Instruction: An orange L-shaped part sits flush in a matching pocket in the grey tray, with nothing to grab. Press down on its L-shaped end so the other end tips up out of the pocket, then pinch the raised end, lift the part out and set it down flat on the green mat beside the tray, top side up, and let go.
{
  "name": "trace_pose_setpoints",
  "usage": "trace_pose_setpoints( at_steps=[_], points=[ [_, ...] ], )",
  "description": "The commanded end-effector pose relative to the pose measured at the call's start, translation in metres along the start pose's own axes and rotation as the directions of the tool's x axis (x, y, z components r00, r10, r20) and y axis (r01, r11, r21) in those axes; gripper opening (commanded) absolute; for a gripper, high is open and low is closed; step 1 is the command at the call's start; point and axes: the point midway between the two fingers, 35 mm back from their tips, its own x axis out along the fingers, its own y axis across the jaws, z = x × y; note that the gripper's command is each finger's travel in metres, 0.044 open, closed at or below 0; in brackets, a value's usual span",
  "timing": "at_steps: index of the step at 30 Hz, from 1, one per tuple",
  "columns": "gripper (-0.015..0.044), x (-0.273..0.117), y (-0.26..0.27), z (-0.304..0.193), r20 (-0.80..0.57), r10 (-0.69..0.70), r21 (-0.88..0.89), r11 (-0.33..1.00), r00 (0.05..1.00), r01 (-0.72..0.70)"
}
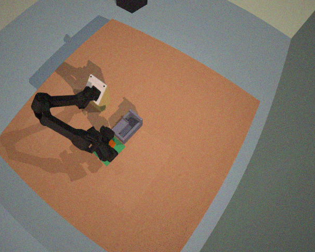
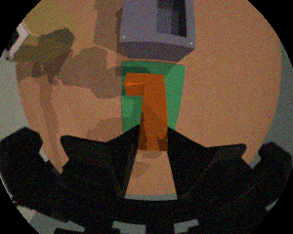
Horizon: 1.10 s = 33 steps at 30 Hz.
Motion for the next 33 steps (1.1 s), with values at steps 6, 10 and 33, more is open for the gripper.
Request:
trace_pose_setpoints(
  at_steps=[6, 10, 33],
  points=[
    [0.0053, 0.000, 0.000, 0.000, 0.000, 0.001, -0.001, 1.000, 1.000, -0.001],
    [0.0157, 0.000, 0.000, 0.000, 0.000, 0.001, -0.001, 1.000, 1.000, -0.001],
    [0.0400, -0.084, -0.001, 0.003, 0.012, -0.002, -0.010, 1.000, 1.000, 0.002]
  ],
)
